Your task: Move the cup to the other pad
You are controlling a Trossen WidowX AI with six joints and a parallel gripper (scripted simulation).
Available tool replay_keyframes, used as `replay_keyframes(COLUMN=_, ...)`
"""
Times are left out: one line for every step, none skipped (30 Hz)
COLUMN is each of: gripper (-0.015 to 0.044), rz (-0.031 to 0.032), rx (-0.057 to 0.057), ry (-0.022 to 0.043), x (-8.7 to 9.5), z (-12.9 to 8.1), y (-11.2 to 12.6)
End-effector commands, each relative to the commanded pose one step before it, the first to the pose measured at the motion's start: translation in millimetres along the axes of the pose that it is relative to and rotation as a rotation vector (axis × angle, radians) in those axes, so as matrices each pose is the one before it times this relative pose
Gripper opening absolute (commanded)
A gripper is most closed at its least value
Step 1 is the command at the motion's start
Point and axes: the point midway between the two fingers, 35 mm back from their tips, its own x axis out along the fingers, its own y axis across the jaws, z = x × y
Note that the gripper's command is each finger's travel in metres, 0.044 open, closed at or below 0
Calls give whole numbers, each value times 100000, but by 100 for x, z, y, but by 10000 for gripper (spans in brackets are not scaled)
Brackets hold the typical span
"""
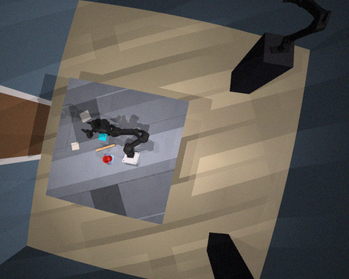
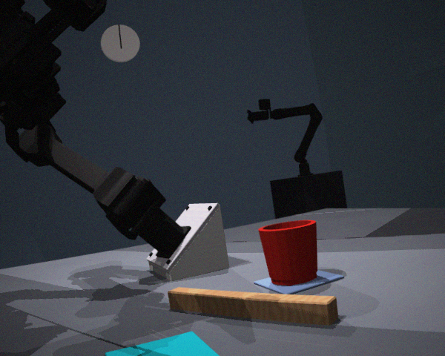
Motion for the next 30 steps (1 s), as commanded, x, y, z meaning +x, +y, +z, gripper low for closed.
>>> replay_keyframes(gripper=374, rz=389, rx=1188, ry=1579, x=164, z=-363, y=162)
replay_keyframes(gripper=348, rz=1058, rx=3490, ry=4763, x=474, z=-1096, y=483)
replay_keyframes(gripper=321, rz=1391, rx=5566, ry=8007, x=763, z=-1843, y=770)
replay_keyframes(gripper=295, rz=1029, rx=6273, ry=9684, x=904, z=-2234, y=835)
replay_keyframes(gripper=269, rz=101, rx=5887, ry=9556, x=903, z=-2196, y=673)
replay_keyframes(gripper=243, rz=-1268, rx=5684, ry=8961, x=877, z=-2017, y=408)
replay_keyframes(gripper=216, rz=-1789, rx=4817, ry=7964, x=799, z=-1813, y=270)
replay_keyframes(gripper=190, rz=-2486, rx=4649, ry=8009, x=817, z=-1854, y=186)
replay_keyframes(gripper=164, rz=-3694, rx=4813, ry=7651, x=820, z=-1766, y=4)
replay_keyframes(gripper=148, rz=-4464, rx=4572, ry=6983, x=788, z=-1643, y=-123)
replay_keyframes(gripper=148, rz=-5370, rx=4500, ry=6867, x=806, z=-1694, y=-222)
replay_keyframes(gripper=148, rz=-6026, rx=4167, ry=6291, x=788, z=-1644, y=-311)
replay_keyframes(gripper=148, rz=-6558, rx=3801, ry=5563, x=758, z=-1565, y=-391)
replay_keyframes(gripper=148, rz=-7016, rx=3458, ry=4775, x=725, z=-1480, y=-463)
replay_keyframes(gripper=148, rz=-7392, rx=3139, ry=3936, x=688, z=-1389, y=-526)
replay_keyframes(gripper=148, rz=-7682, rx=2845, ry=3057, x=648, z=-1294, y=-579)
replay_keyframes(gripper=148, rz=-7438, rx=2441, ry=2053, x=574, z=-1130, y=-586)
replay_keyframes(gripper=148, rz=-7358, rx=2175, ry=1209, x=521, z=-1016, y=-602)
replay_keyframes(gripper=148, rz=-7682, rx=2068, ry=417, x=496, z=-966, y=-649)
replay_keyframes(gripper=148, rz=-7937, rx=1966, ry=-474, x=464, z=-906, y=-691)
replay_keyframes(gripper=148, rz=-7772, rx=1777, ry=-1311, x=392, z=-871, y=-785)
replay_keyframes(gripper=148, rz=-7838, rx=1712, ry=-2337, x=346, z=-786, y=-820)
replay_keyframes(gripper=148, rz=-7496, rx=1604, ry=-3298, x=282, z=-667, y=-813)
replay_keyframes(gripper=148, rz=-7027, rx=1518, ry=-4189, x=213, z=-549, y=-791)
replay_keyframes(gripper=148, rz=-5286, rx=1186, ry=-3993, x=123, z=-361, y=-617)
replay_keyframes(gripper=148, rz=-3030, rx=711, ry=-2681, x=54, z=-185, y=-364)
replay_keyframes(gripper=148, rz=-1020, rx=247, ry=-976, x=15, z=-58, y=-125)
replay_keyframes(gripper=148, rz=-32, rx=8, ry=-32, x=0, z=-2, y=-4)
replay_keyframes(gripper=148, rz=0, rx=0, ry=0, x=0, z=0, y=0)
replay_keyframes(gripper=148, rz=0, rx=0, ry=0, x=0, z=0, y=0)
